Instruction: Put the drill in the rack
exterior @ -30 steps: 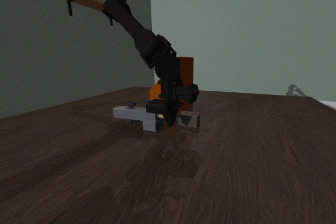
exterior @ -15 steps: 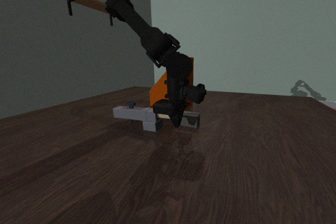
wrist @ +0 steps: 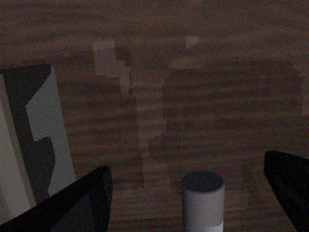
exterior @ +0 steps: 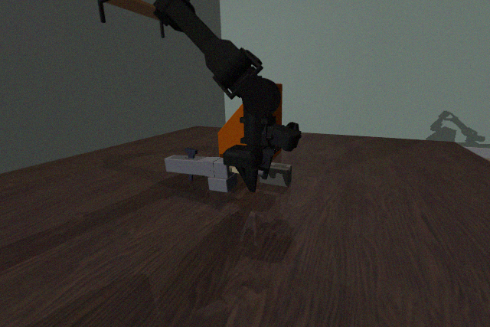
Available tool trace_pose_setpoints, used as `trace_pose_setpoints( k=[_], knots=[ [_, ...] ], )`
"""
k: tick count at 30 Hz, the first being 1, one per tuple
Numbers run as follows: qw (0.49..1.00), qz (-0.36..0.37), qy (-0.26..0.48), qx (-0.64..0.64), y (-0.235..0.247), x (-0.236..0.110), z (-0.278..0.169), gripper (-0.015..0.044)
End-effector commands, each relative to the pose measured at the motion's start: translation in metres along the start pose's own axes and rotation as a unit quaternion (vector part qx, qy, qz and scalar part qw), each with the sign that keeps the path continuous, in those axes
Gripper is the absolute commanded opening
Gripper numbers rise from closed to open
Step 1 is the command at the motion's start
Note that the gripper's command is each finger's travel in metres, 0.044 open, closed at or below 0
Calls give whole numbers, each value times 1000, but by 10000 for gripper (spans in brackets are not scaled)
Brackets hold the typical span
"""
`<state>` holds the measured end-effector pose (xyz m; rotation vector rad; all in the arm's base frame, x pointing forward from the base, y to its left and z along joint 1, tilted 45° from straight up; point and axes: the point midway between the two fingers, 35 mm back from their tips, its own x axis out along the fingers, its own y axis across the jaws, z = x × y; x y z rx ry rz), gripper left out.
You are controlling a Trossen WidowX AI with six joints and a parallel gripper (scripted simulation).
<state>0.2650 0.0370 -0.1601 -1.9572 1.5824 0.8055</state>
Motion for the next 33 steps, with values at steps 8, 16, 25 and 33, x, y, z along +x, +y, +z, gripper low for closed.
trace_pose_setpoints(
  k=[8, 16, 25, 33],
  knots=[
    [1000, 1, 1, -1, 0, 3, -5, 440],
    [1000, 1, 1, -1, 0, 4, -7, 440],
    [1000, 1, 1, -1, 0, 6, -10, 440],
    [1000, 1, 1, -1, 0, 7, -13, 440]
  ],
)
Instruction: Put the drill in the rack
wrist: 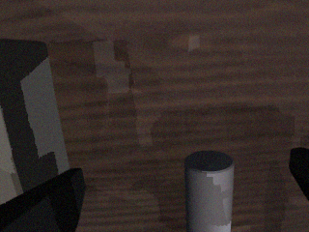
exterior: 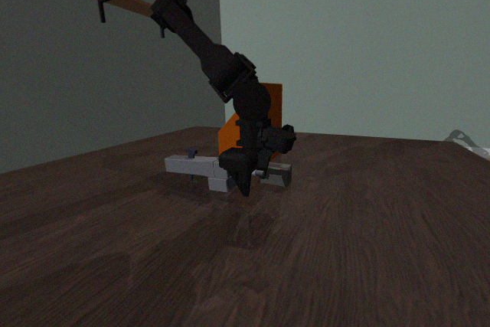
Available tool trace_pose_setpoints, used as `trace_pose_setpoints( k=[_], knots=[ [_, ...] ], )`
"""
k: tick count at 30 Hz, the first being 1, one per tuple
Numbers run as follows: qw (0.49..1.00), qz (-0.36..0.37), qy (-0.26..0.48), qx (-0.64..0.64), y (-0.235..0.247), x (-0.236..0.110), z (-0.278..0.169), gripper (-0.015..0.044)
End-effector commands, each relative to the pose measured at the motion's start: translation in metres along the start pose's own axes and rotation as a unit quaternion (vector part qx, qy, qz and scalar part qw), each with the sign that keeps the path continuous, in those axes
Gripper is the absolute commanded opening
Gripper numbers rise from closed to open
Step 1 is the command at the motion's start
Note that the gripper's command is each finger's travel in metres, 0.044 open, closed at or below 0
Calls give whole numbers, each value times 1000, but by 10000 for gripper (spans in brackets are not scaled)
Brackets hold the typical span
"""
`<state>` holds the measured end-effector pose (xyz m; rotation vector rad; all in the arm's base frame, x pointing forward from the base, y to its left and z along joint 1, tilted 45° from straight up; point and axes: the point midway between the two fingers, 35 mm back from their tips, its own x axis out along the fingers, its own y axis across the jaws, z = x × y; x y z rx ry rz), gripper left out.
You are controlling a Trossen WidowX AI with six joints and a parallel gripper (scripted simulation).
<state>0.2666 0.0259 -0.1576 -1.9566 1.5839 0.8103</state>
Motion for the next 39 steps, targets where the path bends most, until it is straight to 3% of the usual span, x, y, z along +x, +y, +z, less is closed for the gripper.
trace_pose_setpoints(
  k=[1, 12, 28, 39],
  knots=[
    [1000, 0, 2, 0, 0, 1, -3, 440],
    [1000, 0, 2, 0, 0, 1, -7, 440],
    [1000, 0, 0, 0, 0, 1, -4, 20],
    [1000, 0, 2, 0, 1, -1, -4, 0]
  ],
)
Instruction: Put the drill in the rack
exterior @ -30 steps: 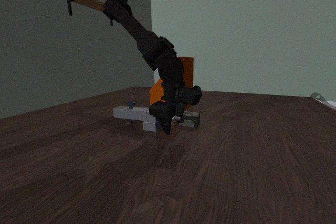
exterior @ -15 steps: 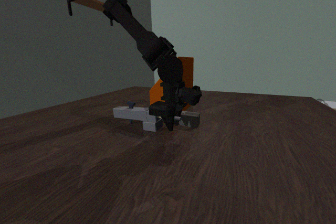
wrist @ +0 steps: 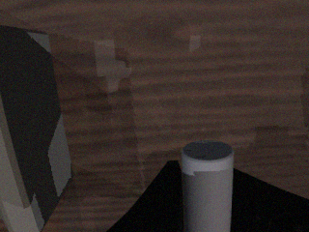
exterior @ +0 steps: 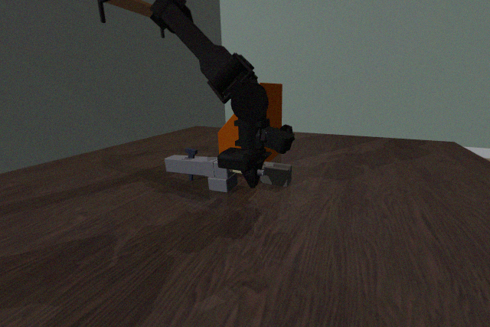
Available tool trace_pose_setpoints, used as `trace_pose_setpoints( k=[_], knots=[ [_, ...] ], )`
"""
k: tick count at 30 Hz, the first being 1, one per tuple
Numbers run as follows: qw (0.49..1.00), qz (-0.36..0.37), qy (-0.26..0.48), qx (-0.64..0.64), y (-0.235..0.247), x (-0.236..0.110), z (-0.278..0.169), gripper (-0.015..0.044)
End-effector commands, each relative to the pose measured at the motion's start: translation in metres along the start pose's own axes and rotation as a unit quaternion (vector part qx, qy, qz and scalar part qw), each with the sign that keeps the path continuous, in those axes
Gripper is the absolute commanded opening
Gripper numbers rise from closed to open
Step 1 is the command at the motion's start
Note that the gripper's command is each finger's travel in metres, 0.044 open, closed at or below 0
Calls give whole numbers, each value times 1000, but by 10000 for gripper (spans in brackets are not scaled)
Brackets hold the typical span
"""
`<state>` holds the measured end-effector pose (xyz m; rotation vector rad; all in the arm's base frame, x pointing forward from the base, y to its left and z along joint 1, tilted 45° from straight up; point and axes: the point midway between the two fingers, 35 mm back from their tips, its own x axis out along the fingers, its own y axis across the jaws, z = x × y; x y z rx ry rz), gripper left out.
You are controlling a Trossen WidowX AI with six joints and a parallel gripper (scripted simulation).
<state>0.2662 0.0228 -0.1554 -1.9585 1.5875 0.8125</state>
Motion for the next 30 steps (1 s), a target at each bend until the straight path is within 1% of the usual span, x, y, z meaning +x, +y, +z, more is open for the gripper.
trace_pose_setpoints(
  k=[1, 30],
  knots=[
    [1000, -2, 1, 2, 0, -2, 0, 0],
    [1000, -2, 1, 2, 0, -5, 0, 0]
  ],
)
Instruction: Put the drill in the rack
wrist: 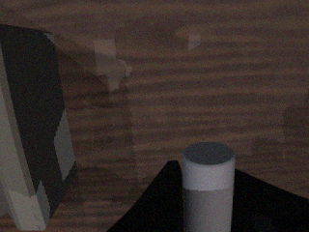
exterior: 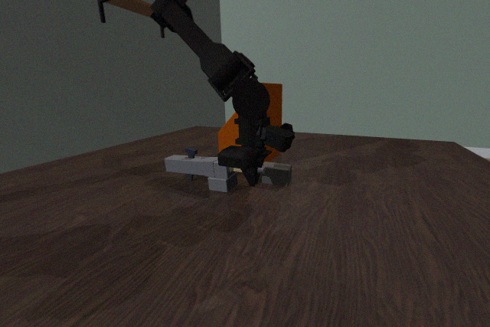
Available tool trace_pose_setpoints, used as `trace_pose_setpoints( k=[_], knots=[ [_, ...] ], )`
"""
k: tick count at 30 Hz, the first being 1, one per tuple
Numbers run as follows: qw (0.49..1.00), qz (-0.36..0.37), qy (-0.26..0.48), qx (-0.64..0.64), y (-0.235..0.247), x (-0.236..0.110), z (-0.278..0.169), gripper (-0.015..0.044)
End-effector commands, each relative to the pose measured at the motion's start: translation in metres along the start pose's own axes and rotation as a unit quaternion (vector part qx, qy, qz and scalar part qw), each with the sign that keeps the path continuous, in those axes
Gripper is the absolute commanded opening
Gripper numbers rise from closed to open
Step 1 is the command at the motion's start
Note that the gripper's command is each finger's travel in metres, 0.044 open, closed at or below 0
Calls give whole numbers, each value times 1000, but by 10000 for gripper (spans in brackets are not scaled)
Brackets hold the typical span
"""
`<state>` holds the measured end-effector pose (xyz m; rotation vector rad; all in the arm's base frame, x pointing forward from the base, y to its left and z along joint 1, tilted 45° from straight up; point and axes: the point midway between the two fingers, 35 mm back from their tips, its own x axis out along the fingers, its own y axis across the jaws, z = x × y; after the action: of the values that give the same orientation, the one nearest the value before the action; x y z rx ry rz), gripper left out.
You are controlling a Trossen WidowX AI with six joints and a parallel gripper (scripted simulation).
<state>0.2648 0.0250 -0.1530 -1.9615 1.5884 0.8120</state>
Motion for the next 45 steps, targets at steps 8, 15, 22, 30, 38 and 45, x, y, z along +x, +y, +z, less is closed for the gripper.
trace_pose_setpoints(
  k=[8, 15, 22, 30, 38, 45],
  knots=[
    [1000, -1, -1, 3, 0, -1, 5, 0],
    [1000, -2, -1, 3, 0, -1, 11, 0],
    [1000, -2, -1, 3, 0, -1, 21, 0],
    [1000, -2, -2, 3, 0, -2, 31, 0],
    [1000, -2, -2, 3, 0, -3, 43, 0],
    [1000, -2, -2, 3, 0, -4, 52, 0]
  ],
)
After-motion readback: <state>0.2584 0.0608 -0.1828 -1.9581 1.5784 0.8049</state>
